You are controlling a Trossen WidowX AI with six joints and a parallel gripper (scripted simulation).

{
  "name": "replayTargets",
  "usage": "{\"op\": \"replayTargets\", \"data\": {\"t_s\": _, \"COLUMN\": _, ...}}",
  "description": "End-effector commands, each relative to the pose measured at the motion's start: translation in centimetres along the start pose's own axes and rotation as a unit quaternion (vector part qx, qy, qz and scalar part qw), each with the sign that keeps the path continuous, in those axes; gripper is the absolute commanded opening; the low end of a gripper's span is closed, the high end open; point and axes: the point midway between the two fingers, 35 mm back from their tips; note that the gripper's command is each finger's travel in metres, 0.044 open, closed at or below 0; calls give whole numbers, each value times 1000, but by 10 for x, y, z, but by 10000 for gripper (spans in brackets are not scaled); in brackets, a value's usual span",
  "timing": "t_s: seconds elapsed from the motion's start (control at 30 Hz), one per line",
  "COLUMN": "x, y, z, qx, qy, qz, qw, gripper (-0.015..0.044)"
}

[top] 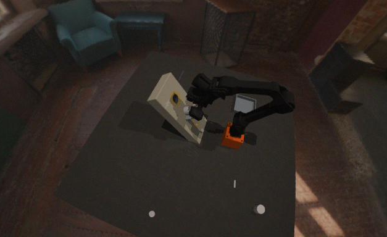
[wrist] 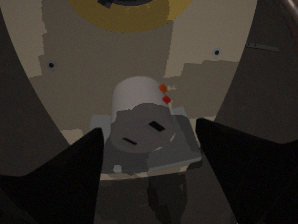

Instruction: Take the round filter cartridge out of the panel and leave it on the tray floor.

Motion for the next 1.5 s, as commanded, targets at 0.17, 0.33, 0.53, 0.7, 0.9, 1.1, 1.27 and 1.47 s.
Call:
{"op": "replayTargets", "data": {"t_s": 0.17, "x": 2, "y": 0, "z": 16, "qx": -1, "qy": 3, "qz": -2, "qw": 1000, "gripper": 305}}
{"op": "replayTargets", "data": {"t_s": 0.33, "x": 3, "y": 0, "z": 22, "qx": -1, "qy": 3, "qz": -2, "qw": 1000, "gripper": 305}}
{"op": "replayTargets", "data": {"t_s": 0.53, "x": 2, "y": 0, "z": 18, "qx": 0, "qy": 1, "qz": 0, "qw": 1000, "gripper": 271}}
{"op": "replayTargets", "data": {"t_s": 0.7, "x": 2, "y": 0, "z": 18, "qx": 0, "qy": 1, "qz": 0, "qw": 1000, "gripper": 238}}
{"op": "replayTargets", "data": {"t_s": 0.9, "x": 2, "y": 0, "z": 18, "qx": 0, "qy": 1, "qz": 0, "qw": 1000, "gripper": 198}}
{"op": "replayTargets", "data": {"t_s": 1.1, "x": 1, "y": 0, "z": 18, "qx": 0, "qy": 1, "qz": 0, "qw": 1000, "gripper": 80}}
{"op": "replayTargets", "data": {"t_s": 1.27, "x": -13, "y": 4, "z": 11, "qx": -2, "qy": 0, "qz": 0, "qw": 1000, "gripper": 0}}
{"op": "replayTargets", "data": {"t_s": 1.47, "x": -22, "y": 7, "z": 4, "qx": -3, "qy": 0, "qz": 0, "qw": 1000, "gripper": 0}}
Point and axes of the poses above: the point midway between the two fingers, 35 mm back from their tips, its own z axis out along the fingers, its own y axis across the jaws, x = y × z, and after that the axes turned 14 degrees about z, right-handed
